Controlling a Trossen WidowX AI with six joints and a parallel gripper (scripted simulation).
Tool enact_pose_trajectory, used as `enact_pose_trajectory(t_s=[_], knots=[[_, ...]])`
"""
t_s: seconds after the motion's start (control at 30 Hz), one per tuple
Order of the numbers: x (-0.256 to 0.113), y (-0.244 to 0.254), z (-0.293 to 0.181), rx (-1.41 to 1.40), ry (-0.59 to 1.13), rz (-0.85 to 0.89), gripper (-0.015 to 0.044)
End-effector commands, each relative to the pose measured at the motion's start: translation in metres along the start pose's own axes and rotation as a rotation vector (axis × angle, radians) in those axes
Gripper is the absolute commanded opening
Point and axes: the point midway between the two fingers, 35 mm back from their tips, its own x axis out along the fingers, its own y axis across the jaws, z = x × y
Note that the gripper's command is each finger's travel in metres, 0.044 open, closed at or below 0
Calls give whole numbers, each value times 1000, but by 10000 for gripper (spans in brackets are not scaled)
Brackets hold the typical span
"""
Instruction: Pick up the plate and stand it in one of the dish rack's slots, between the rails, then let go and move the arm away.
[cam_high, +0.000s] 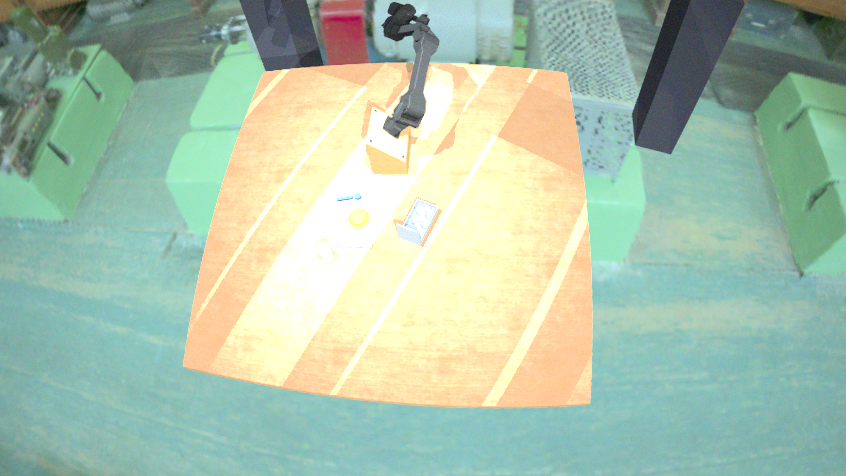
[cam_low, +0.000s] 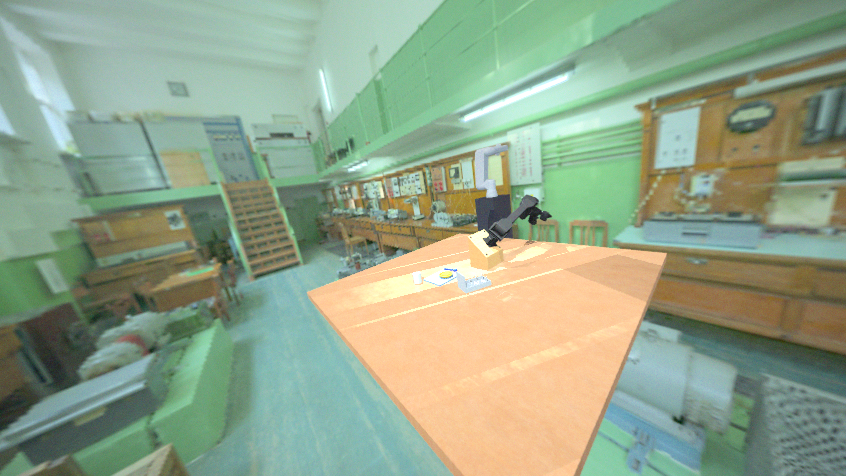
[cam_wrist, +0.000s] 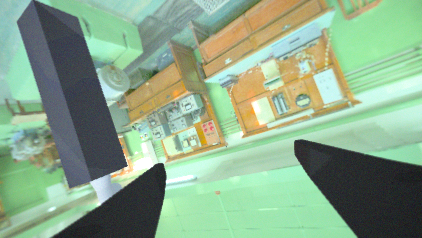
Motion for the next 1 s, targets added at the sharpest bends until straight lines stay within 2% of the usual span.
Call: enact_pose_trajectory(t_s=[0.0, 0.4, 0.97], knots=[[0, -1, 0, -2, 0, -2, 400], [-45, -63, -22, -243, 32, -202, 400], [-154, -155, -49, -638, 158, -531, 400]])
